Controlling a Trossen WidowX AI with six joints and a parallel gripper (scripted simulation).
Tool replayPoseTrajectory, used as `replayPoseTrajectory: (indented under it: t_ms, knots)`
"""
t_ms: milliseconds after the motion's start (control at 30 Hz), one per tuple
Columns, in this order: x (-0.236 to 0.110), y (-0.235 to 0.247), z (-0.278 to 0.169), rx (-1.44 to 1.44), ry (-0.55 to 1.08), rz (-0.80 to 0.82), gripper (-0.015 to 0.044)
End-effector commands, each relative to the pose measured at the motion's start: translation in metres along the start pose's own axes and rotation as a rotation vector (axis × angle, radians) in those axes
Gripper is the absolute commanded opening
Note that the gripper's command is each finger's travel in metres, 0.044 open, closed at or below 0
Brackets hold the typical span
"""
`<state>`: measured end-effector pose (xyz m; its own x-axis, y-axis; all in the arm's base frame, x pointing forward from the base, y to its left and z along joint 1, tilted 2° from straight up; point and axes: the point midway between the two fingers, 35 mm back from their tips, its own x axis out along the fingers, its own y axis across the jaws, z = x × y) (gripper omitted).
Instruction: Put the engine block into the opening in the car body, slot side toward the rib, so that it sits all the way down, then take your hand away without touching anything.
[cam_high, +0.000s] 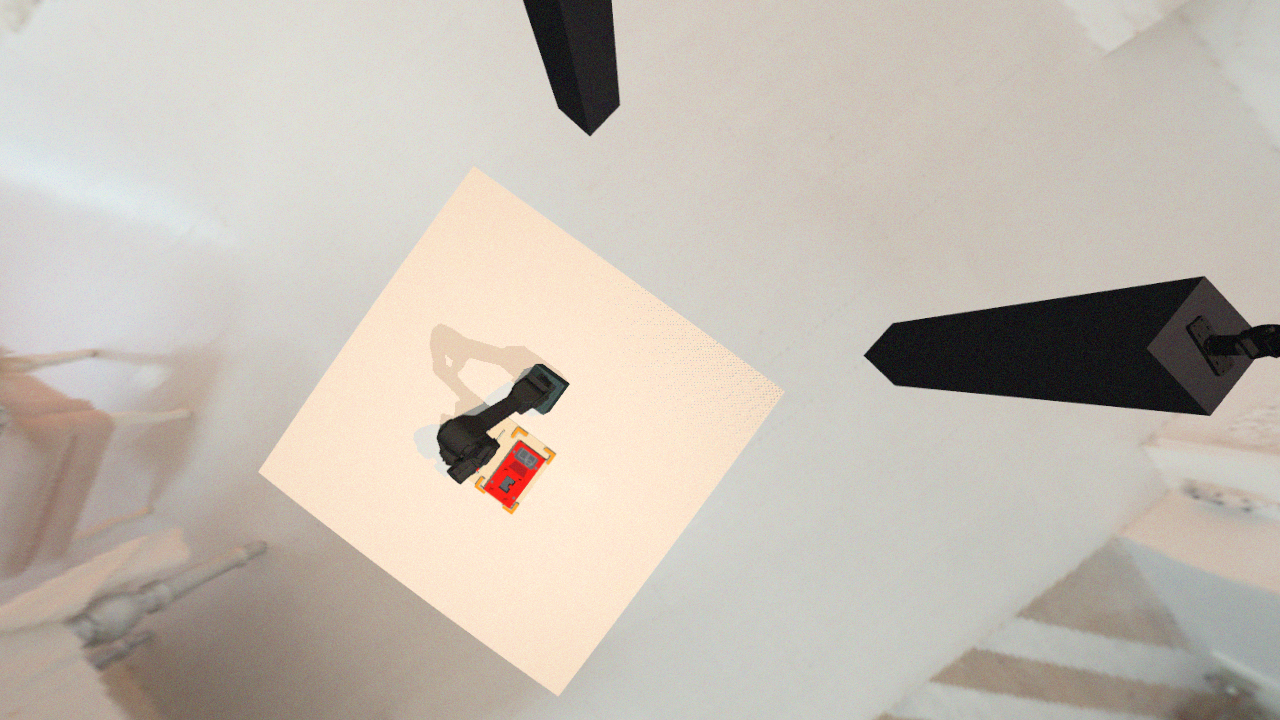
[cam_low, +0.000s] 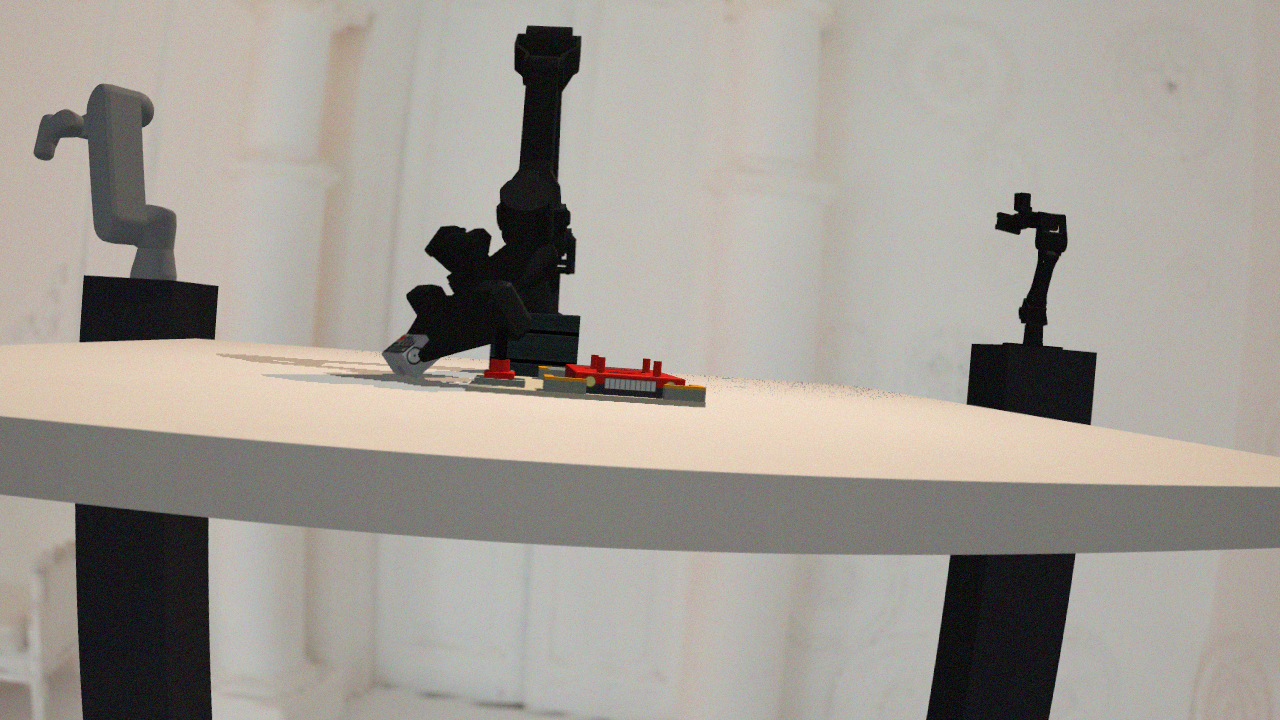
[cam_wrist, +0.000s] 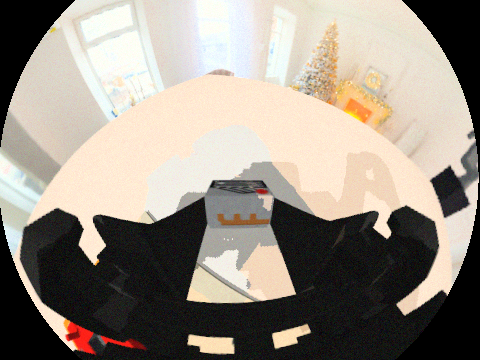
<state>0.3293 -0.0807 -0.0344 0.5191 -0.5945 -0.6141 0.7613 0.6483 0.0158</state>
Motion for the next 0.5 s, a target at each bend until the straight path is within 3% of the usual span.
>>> replayPoseTrajectory:
  t_ms: [0,467]
  knots:
    - [0.0054,-0.0063,-0.0071,-0.015,0.011,-0.025,0.0000]
    - [0.0031,0.0009,-0.0039,-0.014,0.011,-0.024,0.0000]
